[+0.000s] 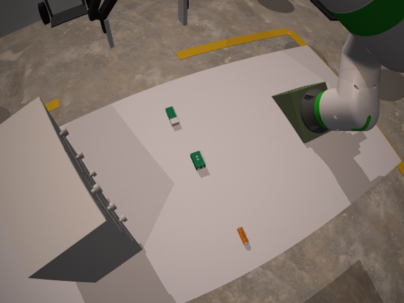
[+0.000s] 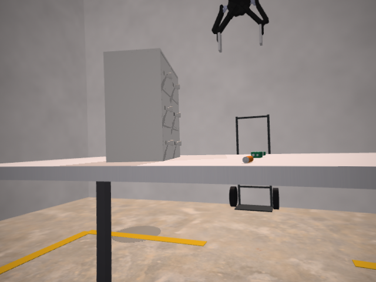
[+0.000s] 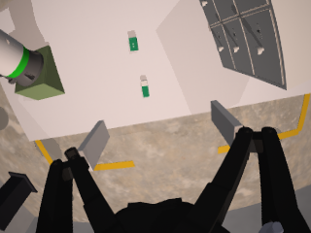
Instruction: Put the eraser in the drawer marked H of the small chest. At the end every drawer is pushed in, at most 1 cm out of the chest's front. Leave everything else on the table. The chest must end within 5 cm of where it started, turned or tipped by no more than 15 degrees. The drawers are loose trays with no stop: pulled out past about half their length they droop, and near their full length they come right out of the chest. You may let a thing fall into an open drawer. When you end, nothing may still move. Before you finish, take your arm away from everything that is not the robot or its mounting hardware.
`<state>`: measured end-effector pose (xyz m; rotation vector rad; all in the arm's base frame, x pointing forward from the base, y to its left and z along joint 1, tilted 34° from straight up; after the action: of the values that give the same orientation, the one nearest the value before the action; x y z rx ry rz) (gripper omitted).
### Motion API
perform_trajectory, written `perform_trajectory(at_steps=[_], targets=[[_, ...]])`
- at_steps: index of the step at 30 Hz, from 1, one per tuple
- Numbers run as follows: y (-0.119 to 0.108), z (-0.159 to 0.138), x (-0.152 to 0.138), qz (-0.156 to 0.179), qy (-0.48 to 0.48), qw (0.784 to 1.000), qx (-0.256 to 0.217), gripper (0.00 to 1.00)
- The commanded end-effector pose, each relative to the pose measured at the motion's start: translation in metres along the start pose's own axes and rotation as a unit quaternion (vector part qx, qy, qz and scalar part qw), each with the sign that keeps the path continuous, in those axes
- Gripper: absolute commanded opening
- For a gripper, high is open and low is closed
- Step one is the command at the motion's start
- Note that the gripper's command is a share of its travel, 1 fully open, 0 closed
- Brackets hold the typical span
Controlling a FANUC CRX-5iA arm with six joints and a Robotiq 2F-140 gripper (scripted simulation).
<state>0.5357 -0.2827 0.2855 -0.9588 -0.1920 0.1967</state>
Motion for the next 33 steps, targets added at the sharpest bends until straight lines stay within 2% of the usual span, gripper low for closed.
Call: perform_trajectory(at_steps=[1, 23, 28, 33], targets=[[-0.0002, 0.0000, 0.0000, 0.000, 0.000, 1.000, 0.000, 1.00], [0.0001, 0.0001, 0.0002, 0.000, 0.005, 1.000, 0.000, 1.00], [0.0020, 0.0007, 0.0013, 0.000, 0.036, 0.999, 0.000, 1.00], [0.0065, 0.0020, 0.0041, 0.000, 0.109, 0.994, 0.000, 1.00]])
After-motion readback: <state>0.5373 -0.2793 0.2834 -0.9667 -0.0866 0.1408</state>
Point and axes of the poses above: the point where the finger pads meet when closed, its own y axis out along the fingers, its own x axis across the jaws, z = x × y, the point moved 9 cm from there along -y, back along the fingers, and after that the axes turned 6 degrees about -y, right-handed, at the moved point
